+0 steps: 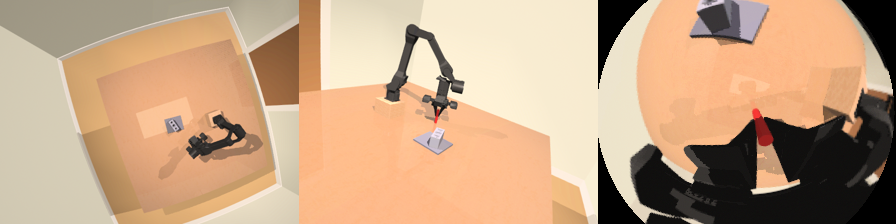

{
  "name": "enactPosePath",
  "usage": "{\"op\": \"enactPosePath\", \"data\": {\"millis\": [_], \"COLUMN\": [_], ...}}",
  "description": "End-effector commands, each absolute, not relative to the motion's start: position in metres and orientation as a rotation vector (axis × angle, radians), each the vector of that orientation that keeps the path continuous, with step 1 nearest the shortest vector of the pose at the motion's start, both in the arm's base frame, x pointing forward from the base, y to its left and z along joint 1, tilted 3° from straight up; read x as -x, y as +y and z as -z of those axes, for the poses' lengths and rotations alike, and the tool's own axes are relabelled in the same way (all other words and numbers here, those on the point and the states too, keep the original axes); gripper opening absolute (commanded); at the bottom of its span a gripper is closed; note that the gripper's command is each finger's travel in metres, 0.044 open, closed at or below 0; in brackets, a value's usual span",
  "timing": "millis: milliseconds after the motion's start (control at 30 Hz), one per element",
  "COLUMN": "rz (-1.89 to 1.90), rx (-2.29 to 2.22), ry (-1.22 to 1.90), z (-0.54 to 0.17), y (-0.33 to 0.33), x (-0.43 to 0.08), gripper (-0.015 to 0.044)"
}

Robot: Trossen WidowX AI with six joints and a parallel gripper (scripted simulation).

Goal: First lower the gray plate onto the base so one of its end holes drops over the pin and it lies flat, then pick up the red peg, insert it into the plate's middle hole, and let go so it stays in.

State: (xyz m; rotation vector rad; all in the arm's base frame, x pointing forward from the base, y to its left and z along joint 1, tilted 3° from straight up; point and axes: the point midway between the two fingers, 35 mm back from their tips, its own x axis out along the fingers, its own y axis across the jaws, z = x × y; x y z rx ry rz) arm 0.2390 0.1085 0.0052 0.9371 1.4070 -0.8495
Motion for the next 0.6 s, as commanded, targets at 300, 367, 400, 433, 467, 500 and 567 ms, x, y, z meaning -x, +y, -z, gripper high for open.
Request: {"op": "enactPosePath", "data": {"millis": [300,367,400,433,467,500,567], "rz": [0.85,0.85,0.85,0.85,0.85,0.85,0.85], "rx": [-0.94,-0.94,-0.94,-0.94,-0.94,-0.94,-0.94], "ry": [1.408,1.408,1.408,1.408,1.408,1.408,1.408], "z": [-0.012,-0.018,-0.021,-0.024,-0.027,-0.03,-0.036], "y": [0.109,0.109,0.109,0.109,0.109,0.109,0.109], "x": [-0.24,-0.241,-0.241,-0.242,-0.242,-0.243,-0.243], "gripper": [0.0,0.0,0.0,0.0,0.0,0.0,0.0]}}
